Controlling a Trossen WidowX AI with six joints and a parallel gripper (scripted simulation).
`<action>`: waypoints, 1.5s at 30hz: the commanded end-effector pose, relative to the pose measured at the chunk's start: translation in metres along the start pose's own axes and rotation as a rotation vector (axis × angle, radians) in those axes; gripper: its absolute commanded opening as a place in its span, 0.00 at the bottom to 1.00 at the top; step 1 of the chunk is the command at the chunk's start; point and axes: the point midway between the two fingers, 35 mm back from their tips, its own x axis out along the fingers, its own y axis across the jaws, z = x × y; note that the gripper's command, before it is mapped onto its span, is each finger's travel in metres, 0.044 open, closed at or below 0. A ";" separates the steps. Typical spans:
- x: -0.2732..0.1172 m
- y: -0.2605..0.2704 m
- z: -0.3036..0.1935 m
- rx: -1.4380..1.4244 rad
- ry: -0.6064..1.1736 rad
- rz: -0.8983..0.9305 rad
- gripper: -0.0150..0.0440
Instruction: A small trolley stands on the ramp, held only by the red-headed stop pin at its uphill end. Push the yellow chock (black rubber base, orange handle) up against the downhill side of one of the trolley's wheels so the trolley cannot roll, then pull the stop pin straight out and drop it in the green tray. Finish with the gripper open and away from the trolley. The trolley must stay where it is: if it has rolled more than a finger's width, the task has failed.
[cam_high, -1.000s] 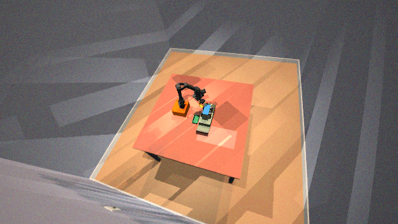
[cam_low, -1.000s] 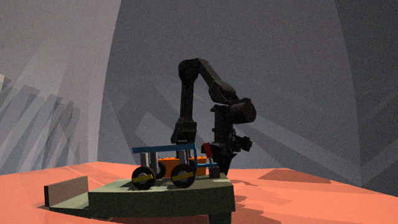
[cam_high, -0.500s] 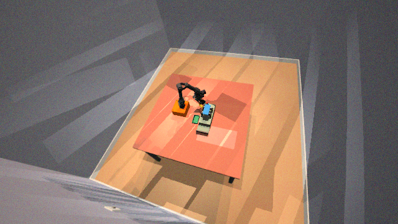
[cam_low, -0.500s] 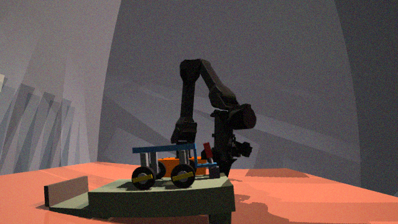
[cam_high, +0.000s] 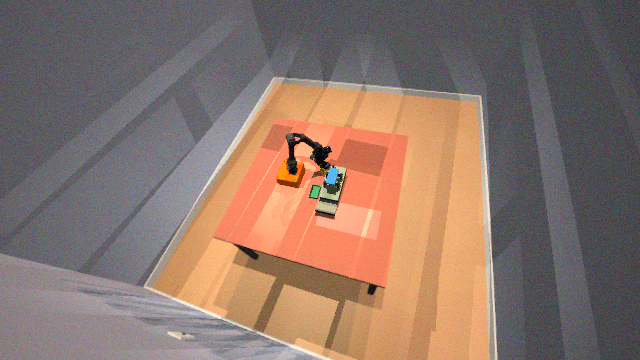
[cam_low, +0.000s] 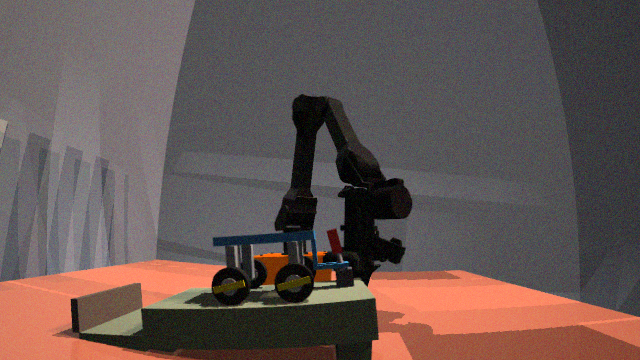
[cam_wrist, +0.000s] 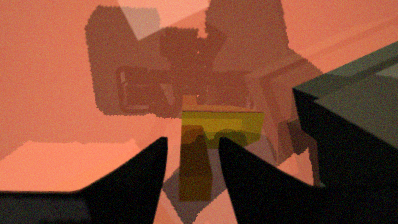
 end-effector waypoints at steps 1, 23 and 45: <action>-0.001 0.000 0.000 0.000 -0.001 0.000 0.40; -0.042 0.001 -0.003 -0.004 0.000 0.004 0.25; -0.118 0.001 -0.003 -0.004 0.000 0.004 0.25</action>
